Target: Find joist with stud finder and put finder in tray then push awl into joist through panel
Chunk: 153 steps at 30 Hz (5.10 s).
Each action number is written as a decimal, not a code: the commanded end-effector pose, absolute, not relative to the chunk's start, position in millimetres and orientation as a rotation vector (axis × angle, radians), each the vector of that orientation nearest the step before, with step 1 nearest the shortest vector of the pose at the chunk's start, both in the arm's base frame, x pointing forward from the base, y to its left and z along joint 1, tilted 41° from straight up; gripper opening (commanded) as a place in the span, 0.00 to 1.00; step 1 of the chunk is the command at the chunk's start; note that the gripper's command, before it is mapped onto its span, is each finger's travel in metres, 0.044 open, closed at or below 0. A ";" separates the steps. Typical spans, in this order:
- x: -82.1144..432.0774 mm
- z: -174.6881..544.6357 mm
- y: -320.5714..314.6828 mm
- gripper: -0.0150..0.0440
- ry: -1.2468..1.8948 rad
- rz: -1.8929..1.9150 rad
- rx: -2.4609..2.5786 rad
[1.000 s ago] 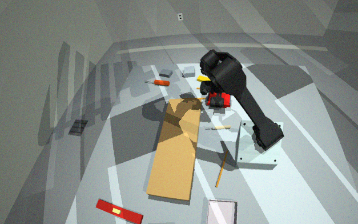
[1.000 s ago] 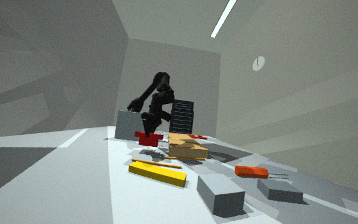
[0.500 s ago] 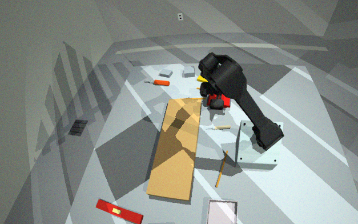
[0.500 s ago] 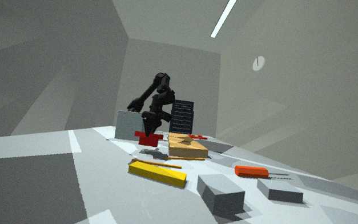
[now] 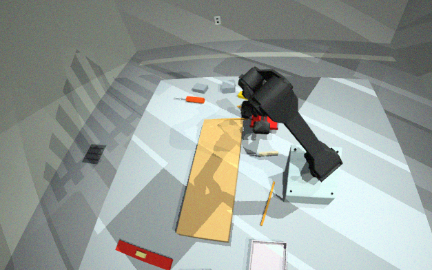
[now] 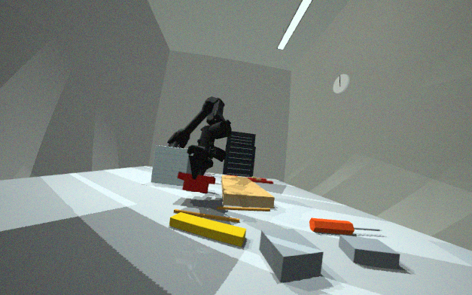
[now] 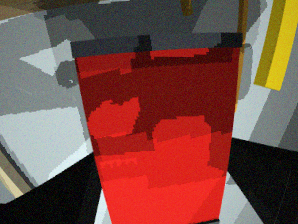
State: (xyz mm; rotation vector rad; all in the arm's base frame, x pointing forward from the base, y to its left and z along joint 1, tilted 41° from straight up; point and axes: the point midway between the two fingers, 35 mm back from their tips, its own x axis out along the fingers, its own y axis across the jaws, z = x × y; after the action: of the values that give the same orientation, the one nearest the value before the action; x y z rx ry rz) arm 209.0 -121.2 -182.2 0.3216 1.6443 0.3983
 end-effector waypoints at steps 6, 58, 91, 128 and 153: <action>207.7 -182.1 -119.8 0.25 1.662 0.353 0.279; 206.6 -181.0 -108.8 0.25 1.682 0.081 0.021; 206.5 -181.4 -100.6 0.25 1.664 -0.099 -0.146; 202.6 -198.4 -82.4 1.00 1.675 -0.071 -0.146; 205.5 -174.8 -78.9 1.00 1.675 -0.069 -0.144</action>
State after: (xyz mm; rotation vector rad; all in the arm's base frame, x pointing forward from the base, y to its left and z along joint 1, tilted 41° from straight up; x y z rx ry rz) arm 208.1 -79.8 -177.4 -0.1471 1.6676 -0.0659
